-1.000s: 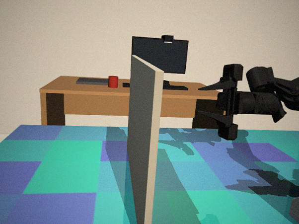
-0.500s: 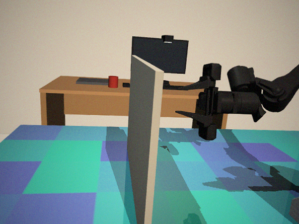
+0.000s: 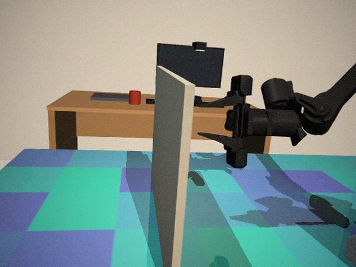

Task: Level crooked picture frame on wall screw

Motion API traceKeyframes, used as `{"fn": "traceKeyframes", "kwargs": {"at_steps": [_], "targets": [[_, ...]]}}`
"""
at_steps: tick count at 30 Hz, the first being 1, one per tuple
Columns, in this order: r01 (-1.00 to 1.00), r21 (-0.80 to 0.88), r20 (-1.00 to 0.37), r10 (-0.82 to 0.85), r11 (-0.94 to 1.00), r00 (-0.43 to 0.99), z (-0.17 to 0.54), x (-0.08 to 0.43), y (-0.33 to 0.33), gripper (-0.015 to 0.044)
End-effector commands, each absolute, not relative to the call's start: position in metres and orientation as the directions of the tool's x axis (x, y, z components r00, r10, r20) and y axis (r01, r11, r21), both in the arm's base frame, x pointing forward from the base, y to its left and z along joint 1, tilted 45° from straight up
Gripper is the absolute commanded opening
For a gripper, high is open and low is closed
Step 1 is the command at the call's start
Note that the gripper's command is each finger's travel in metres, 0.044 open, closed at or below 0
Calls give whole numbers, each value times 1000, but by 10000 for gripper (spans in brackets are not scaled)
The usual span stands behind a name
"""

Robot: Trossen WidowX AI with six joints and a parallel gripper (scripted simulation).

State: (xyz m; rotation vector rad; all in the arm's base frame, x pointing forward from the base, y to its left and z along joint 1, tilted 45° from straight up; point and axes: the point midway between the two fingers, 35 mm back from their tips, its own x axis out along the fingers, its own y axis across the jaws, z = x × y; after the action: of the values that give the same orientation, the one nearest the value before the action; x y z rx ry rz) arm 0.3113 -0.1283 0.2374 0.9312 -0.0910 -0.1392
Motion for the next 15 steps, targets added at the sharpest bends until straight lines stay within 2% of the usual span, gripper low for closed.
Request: {"fn": "traceKeyframes", "kwargs": {"at_steps": [1, 15], "targets": [[81, 801, 20, -162, 593, 987, 239, 313, -130, 260], [80, 802, 21, -162, 593, 987, 240, 327, -133, 260]]}}
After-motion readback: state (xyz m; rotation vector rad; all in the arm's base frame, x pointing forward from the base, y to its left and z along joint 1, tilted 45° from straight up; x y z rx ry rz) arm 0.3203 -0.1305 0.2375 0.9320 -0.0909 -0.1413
